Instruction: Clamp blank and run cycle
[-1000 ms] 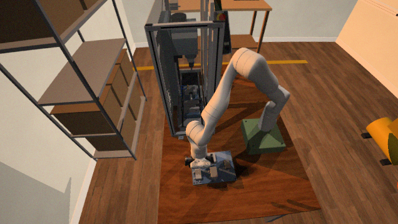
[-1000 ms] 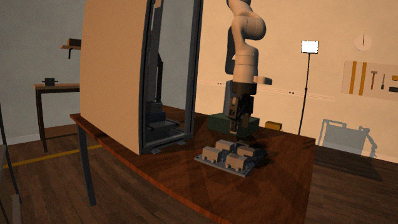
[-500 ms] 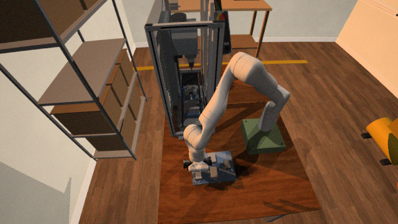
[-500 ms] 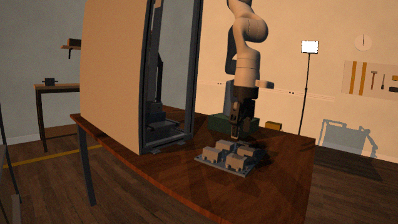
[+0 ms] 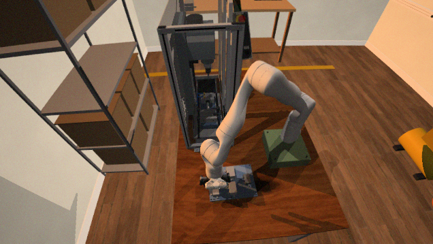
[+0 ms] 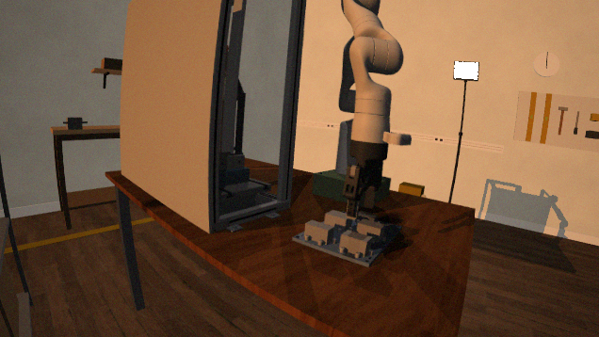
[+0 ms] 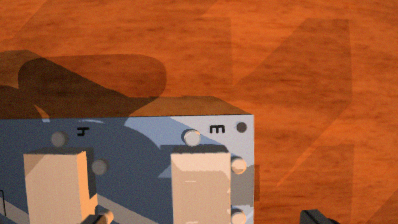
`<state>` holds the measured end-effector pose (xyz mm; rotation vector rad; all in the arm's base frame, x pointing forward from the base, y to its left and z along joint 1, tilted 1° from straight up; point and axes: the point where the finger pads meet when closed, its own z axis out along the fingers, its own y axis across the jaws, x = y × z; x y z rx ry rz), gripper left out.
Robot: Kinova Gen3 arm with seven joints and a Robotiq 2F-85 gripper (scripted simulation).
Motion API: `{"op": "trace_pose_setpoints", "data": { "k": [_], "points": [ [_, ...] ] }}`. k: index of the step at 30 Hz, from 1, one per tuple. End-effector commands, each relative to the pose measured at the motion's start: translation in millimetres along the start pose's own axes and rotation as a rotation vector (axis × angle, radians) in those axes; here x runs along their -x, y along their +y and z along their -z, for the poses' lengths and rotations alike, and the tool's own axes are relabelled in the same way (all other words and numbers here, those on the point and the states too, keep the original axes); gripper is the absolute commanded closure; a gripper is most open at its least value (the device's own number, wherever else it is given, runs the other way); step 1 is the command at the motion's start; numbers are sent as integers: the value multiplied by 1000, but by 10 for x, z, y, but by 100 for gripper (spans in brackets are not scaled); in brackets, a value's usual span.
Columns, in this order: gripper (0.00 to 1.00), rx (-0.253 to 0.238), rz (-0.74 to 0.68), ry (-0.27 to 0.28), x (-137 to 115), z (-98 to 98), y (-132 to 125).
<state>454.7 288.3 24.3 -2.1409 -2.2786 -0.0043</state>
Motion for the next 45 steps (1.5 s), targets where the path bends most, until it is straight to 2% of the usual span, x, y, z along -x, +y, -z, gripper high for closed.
{"op": "trace_pose_setpoints", "data": {
  "k": [1, 3, 15, 20, 45],
  "points": [
    [0, 1, 0, 0, -1, -151, 2],
    [0, 1, 0, 0, -1, -271, 2],
    [0, 1, 0, 0, -1, -271, 2],
    [0, 1, 0, 0, -1, -371, 2],
    [0, 1, 0, 0, -1, -421, 2]
  ]
}}
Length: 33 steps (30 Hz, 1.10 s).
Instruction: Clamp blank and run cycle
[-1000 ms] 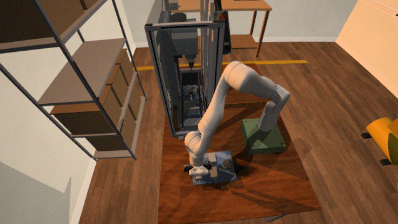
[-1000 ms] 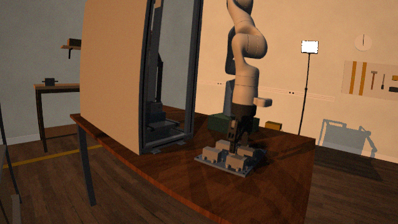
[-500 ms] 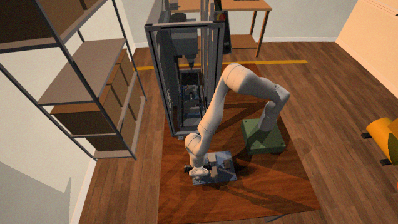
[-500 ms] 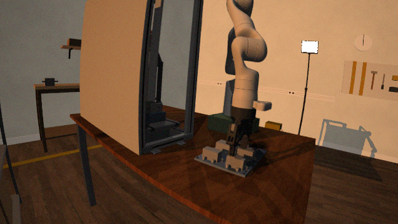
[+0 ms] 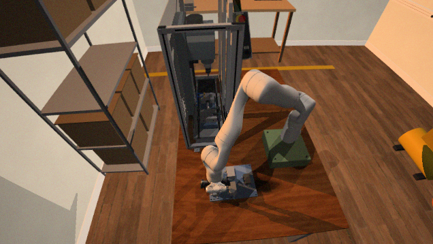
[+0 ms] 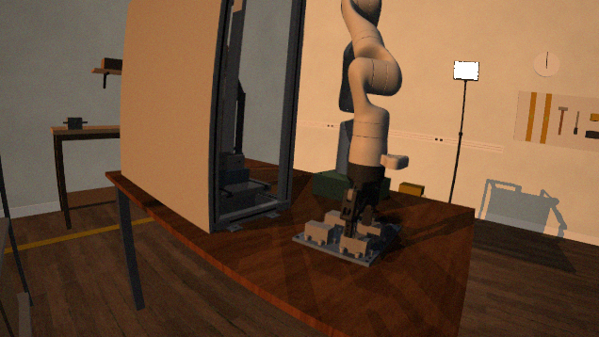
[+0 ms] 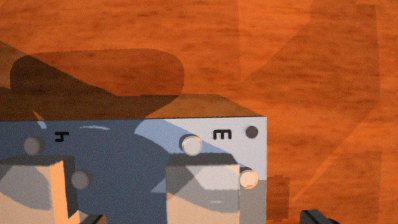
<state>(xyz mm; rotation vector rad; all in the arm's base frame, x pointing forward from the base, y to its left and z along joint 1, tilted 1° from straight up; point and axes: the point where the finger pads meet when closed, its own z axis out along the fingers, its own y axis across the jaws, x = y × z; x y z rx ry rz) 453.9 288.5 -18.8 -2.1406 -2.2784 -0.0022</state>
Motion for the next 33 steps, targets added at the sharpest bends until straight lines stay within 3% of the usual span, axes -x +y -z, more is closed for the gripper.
{"op": "trace_pose_setpoints", "data": {
  "k": [1, 33],
  "points": [
    [0, 2, 0, 1, -4, 10, 7],
    [0, 2, 0, 1, -4, -90, 7]
  ]
}}
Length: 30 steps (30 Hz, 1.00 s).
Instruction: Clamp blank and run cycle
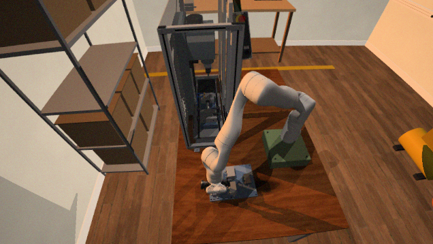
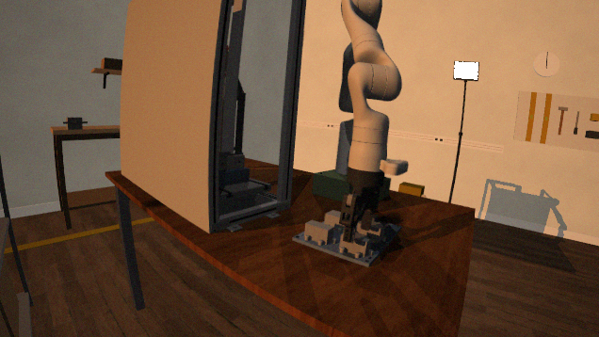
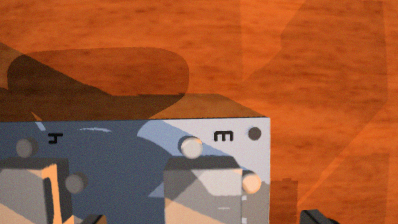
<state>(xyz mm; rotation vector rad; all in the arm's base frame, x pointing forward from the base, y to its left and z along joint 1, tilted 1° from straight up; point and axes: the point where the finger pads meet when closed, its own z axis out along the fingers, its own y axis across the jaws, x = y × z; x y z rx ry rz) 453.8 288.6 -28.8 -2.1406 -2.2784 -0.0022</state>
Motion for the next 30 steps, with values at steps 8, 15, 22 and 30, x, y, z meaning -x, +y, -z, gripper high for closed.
{"op": "trace_pose_setpoints", "data": {
  "k": [8, 15, 22, 30],
  "points": [
    [90, 2, 0, 1, -4, 10, 7],
    [90, 2, 0, 1, -4, 15, 7],
    [90, 2, 0, 1, -4, 22, 7],
    [90, 2, 0, 1, -3, 29, 7]
  ]
}}
